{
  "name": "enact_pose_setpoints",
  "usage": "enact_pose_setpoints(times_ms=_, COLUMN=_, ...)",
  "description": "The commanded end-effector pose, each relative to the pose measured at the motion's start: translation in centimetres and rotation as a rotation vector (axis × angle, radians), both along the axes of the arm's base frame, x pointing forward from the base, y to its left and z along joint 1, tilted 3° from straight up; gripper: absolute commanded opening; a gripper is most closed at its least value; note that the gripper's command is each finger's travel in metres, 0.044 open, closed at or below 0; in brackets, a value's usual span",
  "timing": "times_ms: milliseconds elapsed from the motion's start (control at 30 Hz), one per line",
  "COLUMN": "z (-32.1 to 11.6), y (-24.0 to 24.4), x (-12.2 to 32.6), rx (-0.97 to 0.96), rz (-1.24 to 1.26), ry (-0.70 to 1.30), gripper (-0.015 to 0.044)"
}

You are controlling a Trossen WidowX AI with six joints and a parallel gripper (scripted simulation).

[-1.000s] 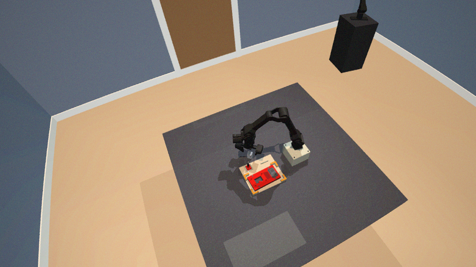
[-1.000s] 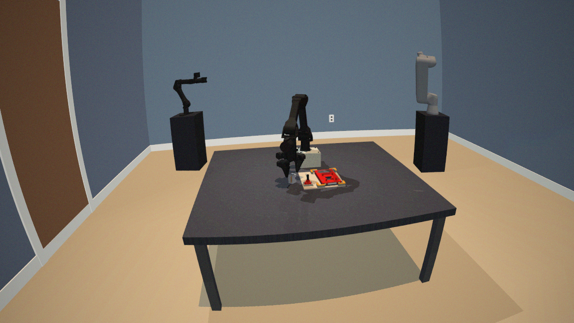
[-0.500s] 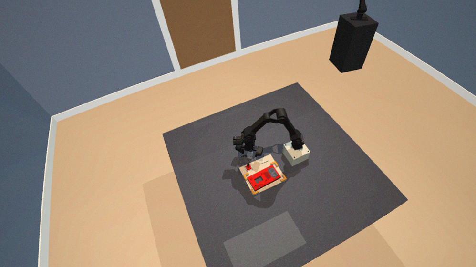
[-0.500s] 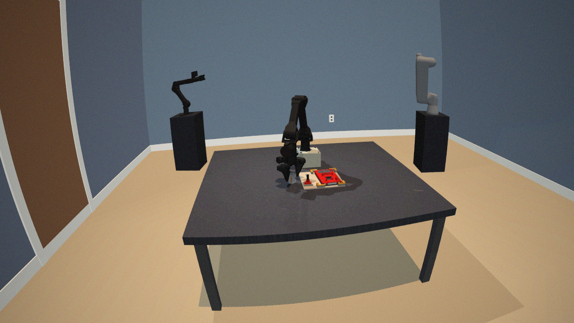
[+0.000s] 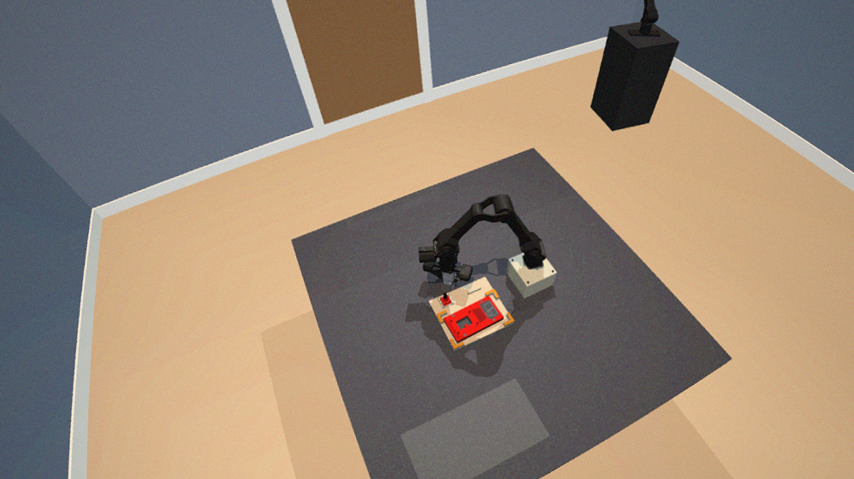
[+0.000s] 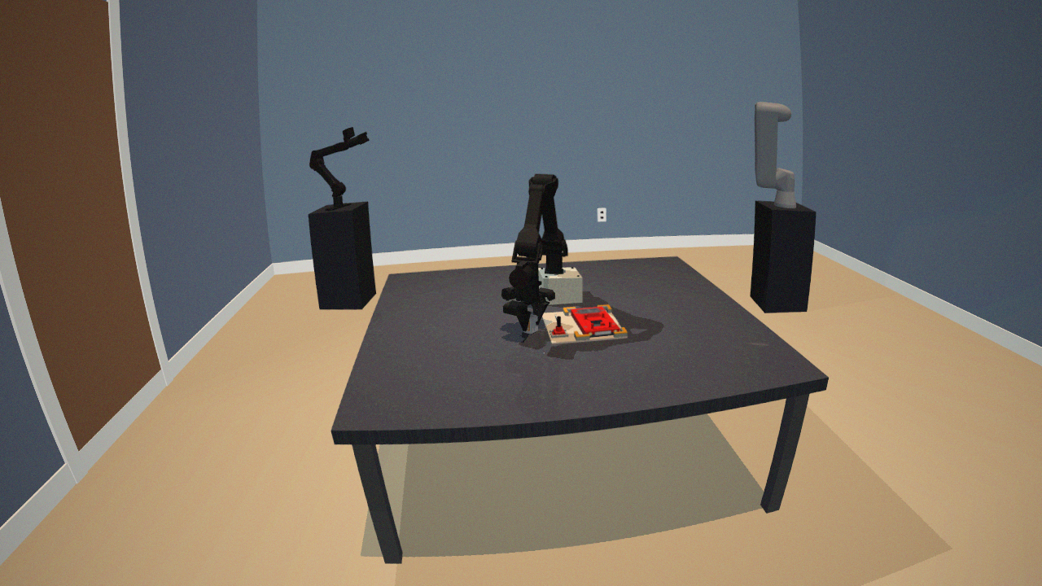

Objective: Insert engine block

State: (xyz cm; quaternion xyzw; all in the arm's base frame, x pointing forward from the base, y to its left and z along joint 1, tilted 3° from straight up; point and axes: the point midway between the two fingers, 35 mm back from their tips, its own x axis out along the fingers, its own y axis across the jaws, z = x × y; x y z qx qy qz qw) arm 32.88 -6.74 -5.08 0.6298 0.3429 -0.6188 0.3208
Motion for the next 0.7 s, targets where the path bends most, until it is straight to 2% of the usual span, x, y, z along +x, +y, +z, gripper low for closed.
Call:
enact_pose_setpoints(times_ms=0, z=0.0, y=0.0, x=0.0, rx=0.000, rz=-0.003, ry=-0.001, gripper=0.0177)
enact_pose_setpoints(times_ms=33, z=0.0, y=0.0, x=0.0, rx=0.000, rz=-0.003, ry=-0.001, gripper=0.0151)
enact_pose_setpoints(times_ms=267, z=0.0, y=0.0, x=0.0, rx=0.000, rz=-0.003, ry=-0.001, gripper=0.0105)
enact_pose_setpoints(times_ms=400, z=0.2, y=-0.1, x=0.3, rx=-0.007, rz=0.010, ry=-0.011, gripper=0.0000)
enact_pose_setpoints(times_ms=667, z=1.7, y=-0.3, x=1.0, rx=-0.021, rz=0.037, ry=-0.032, gripper=0.0000)
